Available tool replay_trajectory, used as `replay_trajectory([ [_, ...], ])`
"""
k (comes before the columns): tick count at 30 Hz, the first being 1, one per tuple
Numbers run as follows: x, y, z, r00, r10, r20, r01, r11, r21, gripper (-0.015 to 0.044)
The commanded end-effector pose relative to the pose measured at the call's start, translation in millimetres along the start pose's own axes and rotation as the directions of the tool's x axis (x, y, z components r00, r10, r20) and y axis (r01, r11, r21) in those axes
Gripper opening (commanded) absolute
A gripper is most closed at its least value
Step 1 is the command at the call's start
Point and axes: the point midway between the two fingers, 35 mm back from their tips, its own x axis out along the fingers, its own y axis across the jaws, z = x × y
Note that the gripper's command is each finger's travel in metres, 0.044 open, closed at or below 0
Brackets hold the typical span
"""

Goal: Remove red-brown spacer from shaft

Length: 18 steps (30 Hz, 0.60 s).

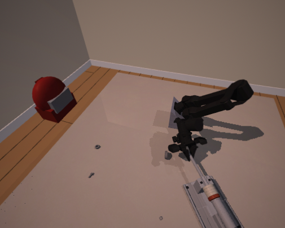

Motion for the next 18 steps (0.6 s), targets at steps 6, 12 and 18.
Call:
replay_trajectory([
  [6, -2.1, -0.4, 2.7, 1.000, 0.000, 0.002, 0.000, 1.000, -0.001, 0.0000],
  [12, -2.7, -0.4, 3.3, 1.000, 0.000, 0.002, 0.000, 1.000, -0.001, 0.0000],
  [18, -3.2, -0.4, 3.8, 1.000, 0.000, 0.002, 0.000, 1.000, -0.001, 0.0000],
])
